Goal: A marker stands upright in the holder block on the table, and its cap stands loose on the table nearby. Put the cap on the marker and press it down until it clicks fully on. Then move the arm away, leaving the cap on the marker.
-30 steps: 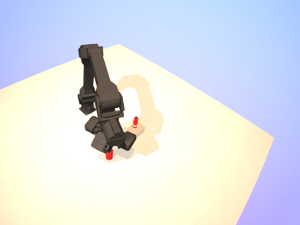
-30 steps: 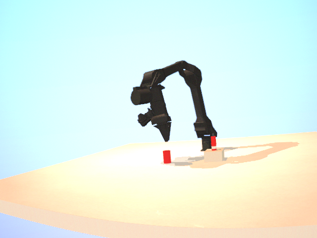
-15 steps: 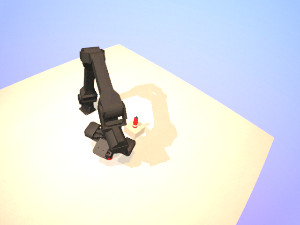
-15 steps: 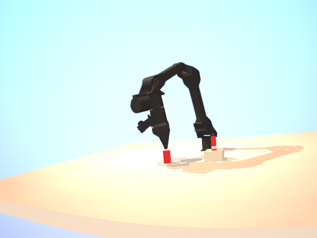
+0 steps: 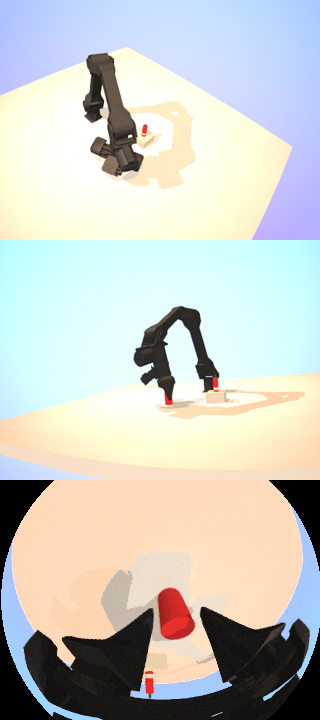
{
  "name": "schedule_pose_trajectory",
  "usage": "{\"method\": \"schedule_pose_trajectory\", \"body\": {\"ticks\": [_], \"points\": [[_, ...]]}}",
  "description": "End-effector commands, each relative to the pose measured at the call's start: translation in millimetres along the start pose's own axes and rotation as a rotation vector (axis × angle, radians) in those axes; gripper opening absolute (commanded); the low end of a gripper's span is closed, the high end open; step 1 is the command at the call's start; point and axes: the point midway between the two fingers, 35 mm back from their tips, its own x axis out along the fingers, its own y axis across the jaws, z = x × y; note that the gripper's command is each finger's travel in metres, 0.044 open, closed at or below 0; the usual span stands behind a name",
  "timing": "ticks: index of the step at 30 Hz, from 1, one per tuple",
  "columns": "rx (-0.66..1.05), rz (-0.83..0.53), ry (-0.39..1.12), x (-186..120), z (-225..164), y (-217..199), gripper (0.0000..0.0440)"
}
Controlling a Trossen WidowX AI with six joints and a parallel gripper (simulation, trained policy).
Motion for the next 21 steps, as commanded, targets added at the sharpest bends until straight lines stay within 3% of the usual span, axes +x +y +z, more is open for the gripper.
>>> {"method": "schedule_pose_trajectory", "body": {"ticks": [1,7,21], "points": [[-0.023,-0.012,-0.011,3.6,0.2,0.0,0.0228],[-0.046,-0.016,-0.034,-3.2,-2.0,0.1,0.0086],[-0.121,0.025,-0.105,-45.4,-17.8,17.4,0.0067]]}}
